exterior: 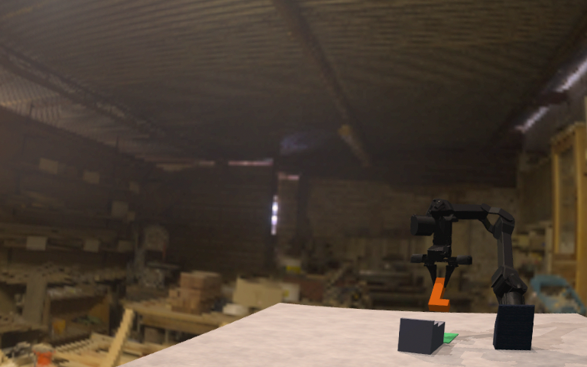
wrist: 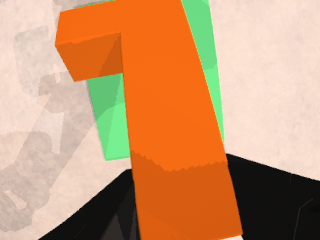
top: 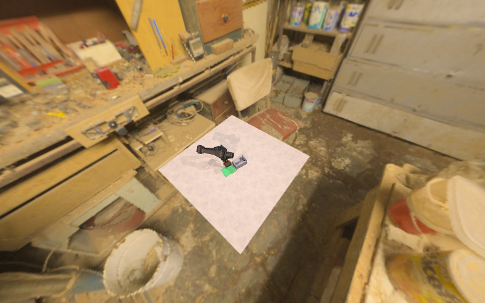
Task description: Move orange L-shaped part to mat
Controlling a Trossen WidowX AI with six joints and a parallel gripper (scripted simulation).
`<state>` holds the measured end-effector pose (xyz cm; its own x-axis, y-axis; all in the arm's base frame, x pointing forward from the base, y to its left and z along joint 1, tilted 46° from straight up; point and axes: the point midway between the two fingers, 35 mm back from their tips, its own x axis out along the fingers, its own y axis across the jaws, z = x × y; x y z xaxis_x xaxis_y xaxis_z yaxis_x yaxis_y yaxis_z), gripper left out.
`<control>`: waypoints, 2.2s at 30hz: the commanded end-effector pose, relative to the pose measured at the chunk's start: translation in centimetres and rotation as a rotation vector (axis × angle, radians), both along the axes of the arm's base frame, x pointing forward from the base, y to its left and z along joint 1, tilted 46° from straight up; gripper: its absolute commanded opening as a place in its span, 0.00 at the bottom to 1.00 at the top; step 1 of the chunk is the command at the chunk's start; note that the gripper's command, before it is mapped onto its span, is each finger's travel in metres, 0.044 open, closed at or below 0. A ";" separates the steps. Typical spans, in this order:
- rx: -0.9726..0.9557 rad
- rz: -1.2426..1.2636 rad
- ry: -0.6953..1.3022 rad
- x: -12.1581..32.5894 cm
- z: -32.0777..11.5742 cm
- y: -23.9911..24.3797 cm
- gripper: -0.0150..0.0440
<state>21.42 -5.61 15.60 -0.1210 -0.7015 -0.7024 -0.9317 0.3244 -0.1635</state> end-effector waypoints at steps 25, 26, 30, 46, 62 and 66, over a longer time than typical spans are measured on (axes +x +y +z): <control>-0.002 0.008 0.002 -0.7 -2.3 -2.7 0.25; -0.002 0.008 0.002 -0.7 -2.4 -2.8 0.25; -0.003 0.008 0.002 -0.7 -2.8 -3.3 0.25; -0.003 0.008 0.002 -1.0 -4.5 -5.0 0.25; -0.005 0.008 0.002 -1.2 -5.4 -6.0 0.25; -0.002 0.003 0.001 -1.2 -5.5 -5.9 0.39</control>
